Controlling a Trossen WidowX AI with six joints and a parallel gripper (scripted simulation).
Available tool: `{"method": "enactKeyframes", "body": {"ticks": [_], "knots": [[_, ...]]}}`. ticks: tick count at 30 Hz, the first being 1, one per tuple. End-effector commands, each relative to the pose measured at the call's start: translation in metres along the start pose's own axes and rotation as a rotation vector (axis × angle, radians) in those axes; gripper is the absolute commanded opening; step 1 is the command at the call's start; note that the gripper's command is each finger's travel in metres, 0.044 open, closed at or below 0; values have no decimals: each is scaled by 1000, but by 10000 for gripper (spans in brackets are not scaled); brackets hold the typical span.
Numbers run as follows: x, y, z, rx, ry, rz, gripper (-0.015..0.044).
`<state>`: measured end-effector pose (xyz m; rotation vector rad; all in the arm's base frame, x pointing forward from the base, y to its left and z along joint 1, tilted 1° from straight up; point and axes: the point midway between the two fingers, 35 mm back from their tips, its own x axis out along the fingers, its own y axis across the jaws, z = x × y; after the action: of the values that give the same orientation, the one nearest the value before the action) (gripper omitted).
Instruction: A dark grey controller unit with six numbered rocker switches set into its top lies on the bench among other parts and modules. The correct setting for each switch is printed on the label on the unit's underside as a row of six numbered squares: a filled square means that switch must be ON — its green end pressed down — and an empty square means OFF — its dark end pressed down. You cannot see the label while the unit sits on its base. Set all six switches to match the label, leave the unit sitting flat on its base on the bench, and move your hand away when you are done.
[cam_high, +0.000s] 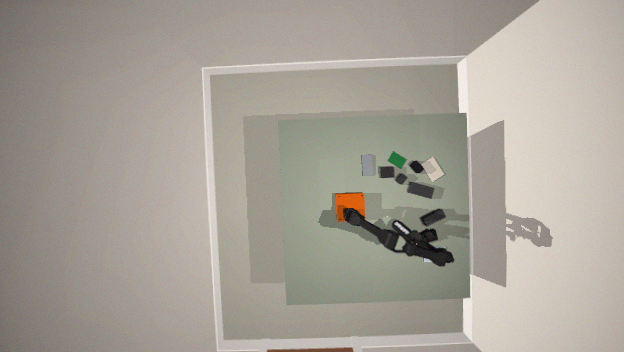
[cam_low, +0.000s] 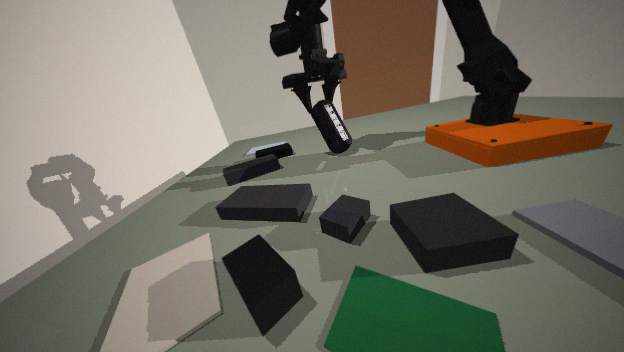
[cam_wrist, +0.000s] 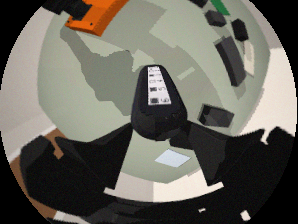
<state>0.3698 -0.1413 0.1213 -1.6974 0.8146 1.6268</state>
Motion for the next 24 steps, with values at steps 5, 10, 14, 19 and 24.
{"method": "enactKeyframes", "body": {"ticks": [5,10,14,19,24], "knots": [[8,1,-5,-3,-9,11,338],[10,1,-9,-3,-9,11,338],[12,1,-11,-3,-9,11,338],[14,1,-15,-3,-9,11,337],[17,1,-18,-3,-9,11,337]]}}
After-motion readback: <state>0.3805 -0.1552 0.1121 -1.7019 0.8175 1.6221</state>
